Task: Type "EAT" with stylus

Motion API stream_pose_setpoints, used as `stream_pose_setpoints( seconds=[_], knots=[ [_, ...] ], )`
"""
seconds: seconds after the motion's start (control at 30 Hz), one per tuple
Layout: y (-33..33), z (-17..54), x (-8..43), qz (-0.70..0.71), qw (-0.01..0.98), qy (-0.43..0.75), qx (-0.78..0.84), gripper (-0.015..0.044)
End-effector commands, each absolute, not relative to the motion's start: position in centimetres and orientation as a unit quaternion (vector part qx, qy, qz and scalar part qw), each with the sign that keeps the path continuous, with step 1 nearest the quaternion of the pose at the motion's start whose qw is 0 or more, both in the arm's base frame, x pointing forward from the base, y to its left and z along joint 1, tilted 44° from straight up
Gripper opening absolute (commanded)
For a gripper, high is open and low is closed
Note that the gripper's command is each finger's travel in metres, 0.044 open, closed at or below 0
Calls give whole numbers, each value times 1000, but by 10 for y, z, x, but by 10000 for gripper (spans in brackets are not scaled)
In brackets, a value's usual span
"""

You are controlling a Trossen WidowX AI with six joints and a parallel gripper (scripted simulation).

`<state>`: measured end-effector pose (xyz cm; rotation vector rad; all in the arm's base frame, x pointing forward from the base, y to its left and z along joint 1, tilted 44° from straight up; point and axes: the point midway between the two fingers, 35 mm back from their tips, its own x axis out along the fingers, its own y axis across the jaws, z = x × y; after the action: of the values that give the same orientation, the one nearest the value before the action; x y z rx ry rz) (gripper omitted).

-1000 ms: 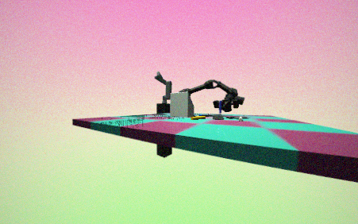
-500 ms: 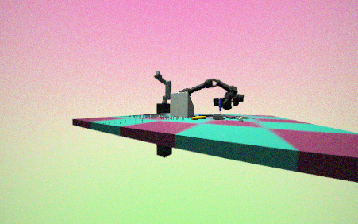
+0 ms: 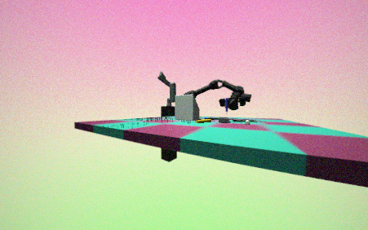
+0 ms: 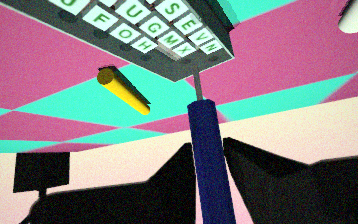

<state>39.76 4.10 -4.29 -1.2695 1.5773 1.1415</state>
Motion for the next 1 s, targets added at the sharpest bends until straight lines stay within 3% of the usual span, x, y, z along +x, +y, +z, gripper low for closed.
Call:
stream_pose_setpoints(
  seconds=[0.0, 0.43, 0.97],
  knots=[
    [44, -40, 396, 450, 398, 623, -501, 0],
    [94, 19, 352, 454, 392, 623, -503, 0],
    [108, 4, 349, 455, 392, 622, -503, 0]
  ],
)
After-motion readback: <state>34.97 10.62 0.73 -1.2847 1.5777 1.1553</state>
